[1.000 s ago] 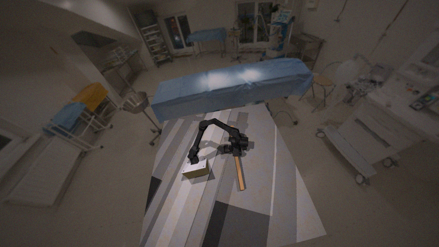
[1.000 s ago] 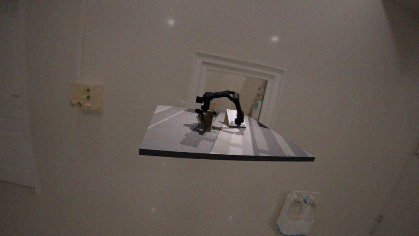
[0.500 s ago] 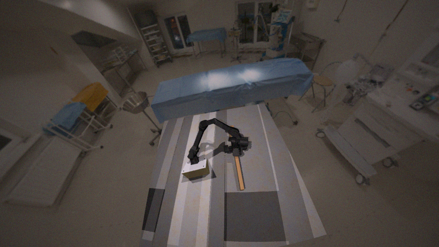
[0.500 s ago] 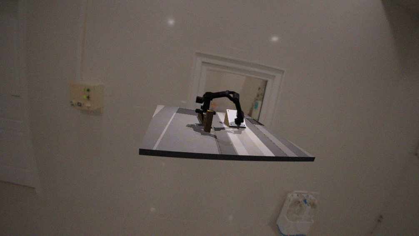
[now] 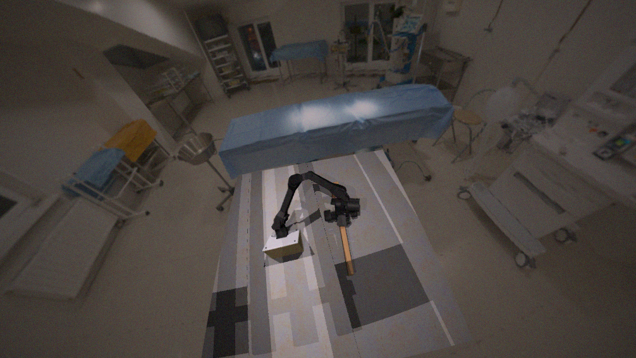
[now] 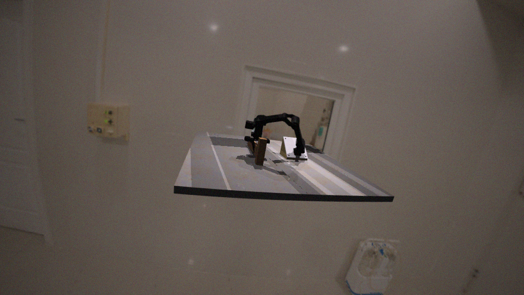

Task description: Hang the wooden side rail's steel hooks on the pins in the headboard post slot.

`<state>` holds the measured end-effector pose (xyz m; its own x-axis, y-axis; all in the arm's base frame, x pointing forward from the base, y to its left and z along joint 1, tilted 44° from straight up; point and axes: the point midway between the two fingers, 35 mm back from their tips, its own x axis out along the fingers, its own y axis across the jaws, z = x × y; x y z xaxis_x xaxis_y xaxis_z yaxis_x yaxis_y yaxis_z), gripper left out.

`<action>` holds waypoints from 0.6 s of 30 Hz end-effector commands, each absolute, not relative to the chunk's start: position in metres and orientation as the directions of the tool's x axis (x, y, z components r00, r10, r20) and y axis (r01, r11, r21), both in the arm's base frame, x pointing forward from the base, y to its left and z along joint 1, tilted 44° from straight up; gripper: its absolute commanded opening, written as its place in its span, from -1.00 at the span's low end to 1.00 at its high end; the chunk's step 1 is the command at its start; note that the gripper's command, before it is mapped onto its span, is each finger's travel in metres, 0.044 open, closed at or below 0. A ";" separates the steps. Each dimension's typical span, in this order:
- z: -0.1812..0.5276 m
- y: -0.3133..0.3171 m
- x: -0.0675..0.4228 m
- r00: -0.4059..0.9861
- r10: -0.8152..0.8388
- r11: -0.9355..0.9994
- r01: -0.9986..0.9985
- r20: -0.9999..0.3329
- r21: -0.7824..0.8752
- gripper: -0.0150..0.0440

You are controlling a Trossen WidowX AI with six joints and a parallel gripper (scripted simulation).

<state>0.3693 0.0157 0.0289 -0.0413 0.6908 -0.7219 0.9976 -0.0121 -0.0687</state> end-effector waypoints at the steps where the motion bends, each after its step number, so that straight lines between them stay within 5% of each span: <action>1: 0.031 0.015 0.370 -0.033 0.692 -0.021 0.998 -0.721 -0.067 -0.49; 18: 0.032 0.016 0.371 -0.033 0.692 -0.021 0.998 -0.721 -0.067 -0.49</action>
